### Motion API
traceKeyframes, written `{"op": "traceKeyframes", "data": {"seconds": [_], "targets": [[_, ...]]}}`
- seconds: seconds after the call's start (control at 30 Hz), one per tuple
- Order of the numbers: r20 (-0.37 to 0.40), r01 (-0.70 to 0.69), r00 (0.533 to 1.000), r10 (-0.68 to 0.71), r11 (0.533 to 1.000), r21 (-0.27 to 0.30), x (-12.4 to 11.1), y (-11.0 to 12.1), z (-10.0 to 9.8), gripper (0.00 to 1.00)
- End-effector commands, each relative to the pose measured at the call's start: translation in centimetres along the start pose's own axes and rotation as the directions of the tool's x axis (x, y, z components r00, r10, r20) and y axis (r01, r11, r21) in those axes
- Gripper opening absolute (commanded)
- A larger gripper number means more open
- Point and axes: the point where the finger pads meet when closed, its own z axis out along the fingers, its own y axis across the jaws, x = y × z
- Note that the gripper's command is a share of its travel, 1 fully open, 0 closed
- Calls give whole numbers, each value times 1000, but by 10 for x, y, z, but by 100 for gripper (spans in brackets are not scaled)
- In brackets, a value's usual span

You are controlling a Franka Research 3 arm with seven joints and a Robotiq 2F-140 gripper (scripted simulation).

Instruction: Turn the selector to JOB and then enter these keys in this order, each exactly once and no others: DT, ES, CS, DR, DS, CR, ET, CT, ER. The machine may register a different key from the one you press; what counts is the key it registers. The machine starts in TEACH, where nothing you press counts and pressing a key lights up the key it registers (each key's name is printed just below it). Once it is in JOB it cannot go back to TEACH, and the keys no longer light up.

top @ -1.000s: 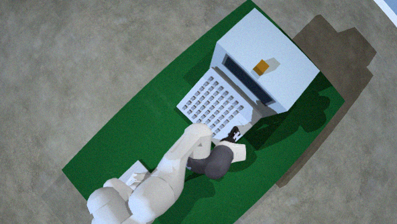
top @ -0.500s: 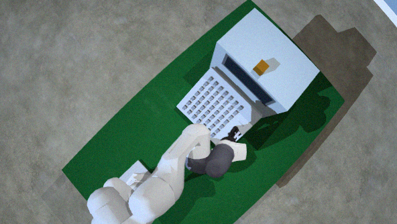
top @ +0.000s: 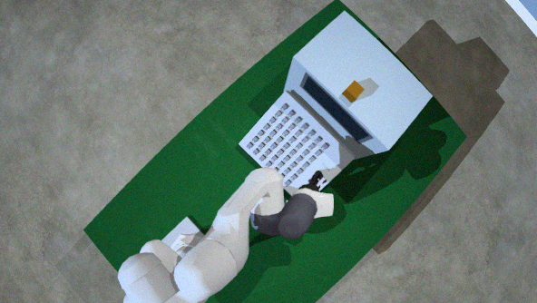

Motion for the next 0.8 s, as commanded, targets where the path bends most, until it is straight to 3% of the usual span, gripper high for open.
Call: {"op": "traceKeyframes", "data": {"seconds": [0.0,0.37,0.4,0.77], "targets": [[-4,-42,999,42,999,-7,0,0,1,10],[-4,-42,999,42,999,-7,0,0,1,10],[-4,-42,999,42,999,-7,0,0,1,40],[-4,-42,999,42,999,-7,0,0,1,40]]}}
